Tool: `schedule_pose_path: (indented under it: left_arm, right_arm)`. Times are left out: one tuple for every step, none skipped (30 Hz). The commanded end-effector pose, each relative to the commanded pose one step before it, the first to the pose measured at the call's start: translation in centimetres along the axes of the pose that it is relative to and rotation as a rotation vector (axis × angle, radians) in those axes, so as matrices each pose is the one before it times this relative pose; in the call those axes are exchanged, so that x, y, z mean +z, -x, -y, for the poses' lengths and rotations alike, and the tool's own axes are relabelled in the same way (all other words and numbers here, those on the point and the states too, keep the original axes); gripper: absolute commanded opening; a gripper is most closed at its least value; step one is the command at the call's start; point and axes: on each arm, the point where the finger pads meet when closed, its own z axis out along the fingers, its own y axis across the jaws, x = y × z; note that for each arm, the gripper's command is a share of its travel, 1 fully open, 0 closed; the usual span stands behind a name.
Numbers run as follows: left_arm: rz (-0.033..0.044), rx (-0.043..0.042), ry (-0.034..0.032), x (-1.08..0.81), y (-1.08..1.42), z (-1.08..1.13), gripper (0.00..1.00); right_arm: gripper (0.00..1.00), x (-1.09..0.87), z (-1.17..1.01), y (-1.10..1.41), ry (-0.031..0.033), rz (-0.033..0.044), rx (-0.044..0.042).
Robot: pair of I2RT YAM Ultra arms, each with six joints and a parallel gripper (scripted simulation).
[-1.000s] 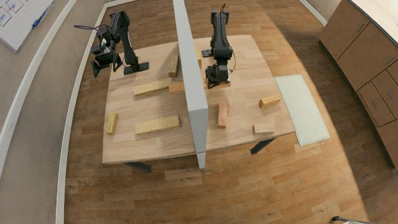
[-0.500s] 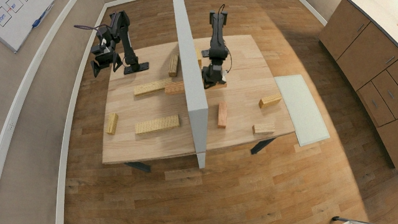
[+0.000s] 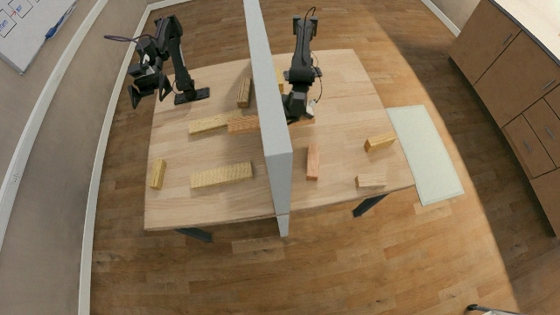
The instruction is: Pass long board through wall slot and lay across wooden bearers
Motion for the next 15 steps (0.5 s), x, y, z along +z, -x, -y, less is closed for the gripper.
schedule_pose_path:
  left_arm:
    - [-0.04889,0.02519,-0.08694,-2.681,-1.772,1.442,0.00]
    - [0.00876,-0.00944,0.01979,0.032,0.865,-0.178,0.00]
    - [-0.00523,0.00515,-0.01954,-0.623,-0.206,0.379,0.00]
    - [0.00227,-0.00179,0.00870,0.223,0.108,-0.230,0.00]
    - [-0.00101,0.00089,-0.00381,-0.084,-0.050,0.113,0.00]
    - [-0.00348,0.00396,-0.01232,0.092,-0.048,0.308,0.00]
    - [-0.00313,-0.01123,-0.00756,-0.105,-0.112,0.184,0.00]
    - [-0.00048,0.00251,0.00133,0.052,-0.103,-0.062,0.00]
    - [-0.00092,0.01100,0.00263,0.123,-0.445,-0.172,0.00]
    - [-0.00055,0.00300,0.00105,0.072,-0.170,-0.086,0.00]
    - [-0.00051,0.00021,-0.00151,-0.020,-0.060,0.007,0.00]
    - [-0.00016,-0.00095,-0.00155,-0.040,0.032,0.031,0.00]
    - [-0.00001,0.00003,-0.00007,0.001,0.010,-0.016,0.00]
    - [-0.00016,0.00150,0.00063,0.021,-0.039,-0.042,0.00]
    - [0.00075,-0.00577,-0.00241,-0.082,0.245,0.095,0.00]
  right_arm:
    - [1.00,-0.910,0.276,2.704,-0.01260,0.05618,0.00478]
    - [1.00,0.000,0.000,0.000,0.00000,0.00000,0.00000]
    - [1.00,0.000,0.000,0.000,0.00000,0.00000,0.00000]
    - [1.00,0.000,0.000,0.000,0.00000,0.00000,0.00000]
    - [1.00,0.000,0.000,0.000,0.00000,0.00000,0.00000]
    - [1.00,0.000,0.000,0.000,0.00000,0.00000,0.00000]
    - [1.00,0.000,0.000,0.000,0.00000,0.00000,0.00000]
    - [1.00,0.000,0.000,0.000,0.00000,0.00000,0.00000]
    - [1.00,0.000,0.000,0.000,0.00000,0.00000,0.00000]
    - [1.00,0.000,0.000,0.000,0.00000,0.00000,0.00000]
    - [1.00,0.000,0.000,0.000,0.00000,0.00000,0.00000]
    - [1.00,0.000,0.000,0.000,0.00000,0.00000,0.00000]
    - [1.00,0.000,0.000,0.000,0.00000,0.00000,0.00000]
    - [1.00,0.000,0.000,0.000,0.00000,0.00000,0.00000]
    - [1.00,0.000,0.000,0.000,0.00000,0.00000,0.00000]
